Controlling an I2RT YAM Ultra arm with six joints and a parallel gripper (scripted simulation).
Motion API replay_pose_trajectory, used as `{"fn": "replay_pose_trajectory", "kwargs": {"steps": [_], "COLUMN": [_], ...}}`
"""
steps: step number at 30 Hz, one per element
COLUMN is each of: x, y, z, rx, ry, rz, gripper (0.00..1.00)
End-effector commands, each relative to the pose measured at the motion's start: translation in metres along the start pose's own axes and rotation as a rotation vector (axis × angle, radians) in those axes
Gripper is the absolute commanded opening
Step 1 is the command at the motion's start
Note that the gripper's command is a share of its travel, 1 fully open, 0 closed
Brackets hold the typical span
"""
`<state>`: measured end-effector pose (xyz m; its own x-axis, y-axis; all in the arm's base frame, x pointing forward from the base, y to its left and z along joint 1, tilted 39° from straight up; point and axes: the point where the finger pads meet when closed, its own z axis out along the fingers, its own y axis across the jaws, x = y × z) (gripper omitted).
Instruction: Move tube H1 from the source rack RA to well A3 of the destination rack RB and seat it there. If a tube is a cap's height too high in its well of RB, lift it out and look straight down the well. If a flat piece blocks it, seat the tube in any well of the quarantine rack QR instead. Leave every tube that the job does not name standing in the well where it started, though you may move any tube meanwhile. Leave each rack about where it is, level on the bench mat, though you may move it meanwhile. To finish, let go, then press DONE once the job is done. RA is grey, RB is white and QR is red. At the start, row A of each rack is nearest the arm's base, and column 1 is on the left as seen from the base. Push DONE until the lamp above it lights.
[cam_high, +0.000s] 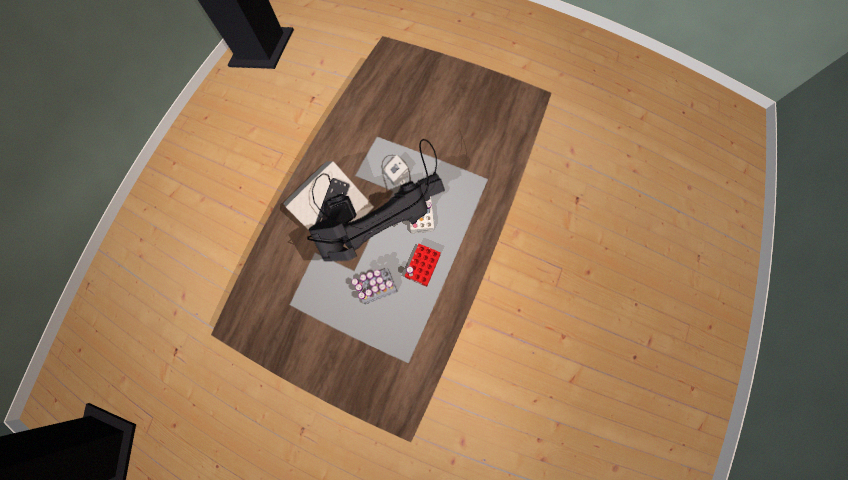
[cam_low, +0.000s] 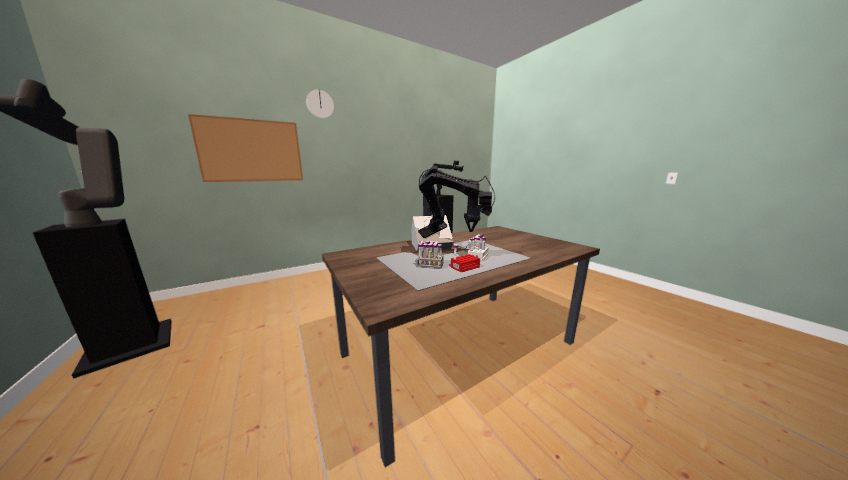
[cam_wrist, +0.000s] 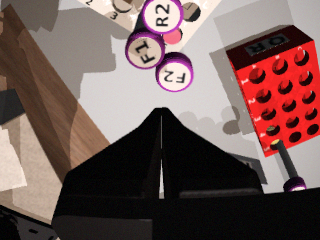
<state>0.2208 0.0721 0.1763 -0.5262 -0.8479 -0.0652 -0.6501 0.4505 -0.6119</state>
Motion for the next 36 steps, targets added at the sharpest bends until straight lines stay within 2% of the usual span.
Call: {"fn": "replay_pose_trajectory", "kwargs": {"steps": [1,4,7,36], "x": [-0.0195,-0.0193,-0.0176,-0.0179], "y": [0.0012,0.0013,-0.0029,-0.0023], "z": [-0.0069,-0.0069,-0.013,-0.013], "rx": [0.02,0.02,0.026,0.022], "ry": [-0.022,-0.022,-0.051,-0.052], "rz": [0.052,0.052,0.074,0.074], "gripper": [0.0,0.0,0.0,0.0]}}
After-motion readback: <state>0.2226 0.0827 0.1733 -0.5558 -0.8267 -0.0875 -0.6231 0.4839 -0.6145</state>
